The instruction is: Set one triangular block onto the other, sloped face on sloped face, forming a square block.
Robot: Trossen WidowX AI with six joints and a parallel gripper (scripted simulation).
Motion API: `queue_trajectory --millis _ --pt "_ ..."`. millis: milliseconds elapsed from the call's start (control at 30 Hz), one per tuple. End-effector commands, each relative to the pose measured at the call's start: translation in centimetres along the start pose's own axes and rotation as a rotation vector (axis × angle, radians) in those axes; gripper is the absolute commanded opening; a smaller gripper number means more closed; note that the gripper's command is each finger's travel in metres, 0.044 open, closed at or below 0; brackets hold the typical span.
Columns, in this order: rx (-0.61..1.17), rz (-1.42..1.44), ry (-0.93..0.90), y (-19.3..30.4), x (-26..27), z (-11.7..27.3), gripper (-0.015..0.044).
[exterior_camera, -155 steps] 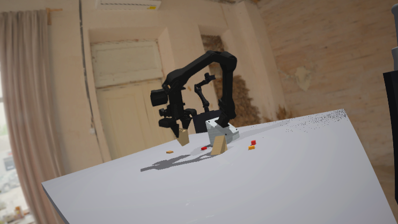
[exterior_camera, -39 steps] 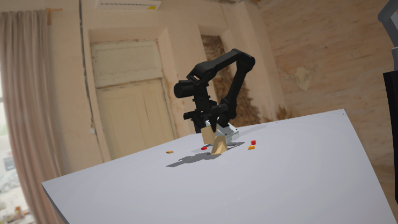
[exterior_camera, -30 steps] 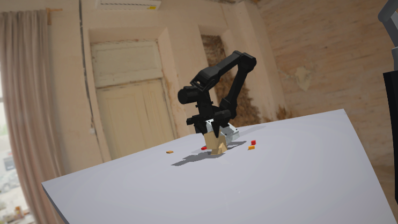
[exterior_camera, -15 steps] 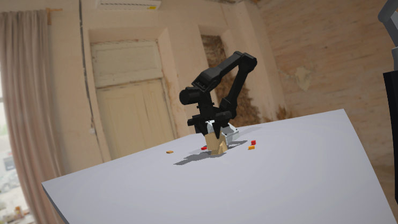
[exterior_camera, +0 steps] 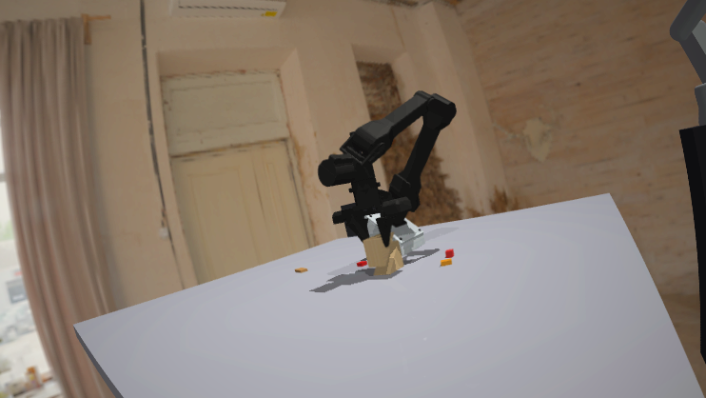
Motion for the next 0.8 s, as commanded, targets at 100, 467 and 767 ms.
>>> queue_trajectory --millis 100,467,767 --pt "0.002 -0.003 0.005 0.0 0.0 -0.2 0.0" --pt "0.001 -0.003 0.006 -0.3 0.0 -0.8 0.0" --pt "0.001 -0.003 0.006 -0.5 0.0 -1.4 0.0"
Point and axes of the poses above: the point midway between the two fingers, 35 mm back from their tips, its own z axis back along the fingers, its own x axis across the jaws, y = z × x, the point moved 6 cm from there along z, back along the fingers, and after that the axes turned 5 degrees about -z, right-handed, at the moved point
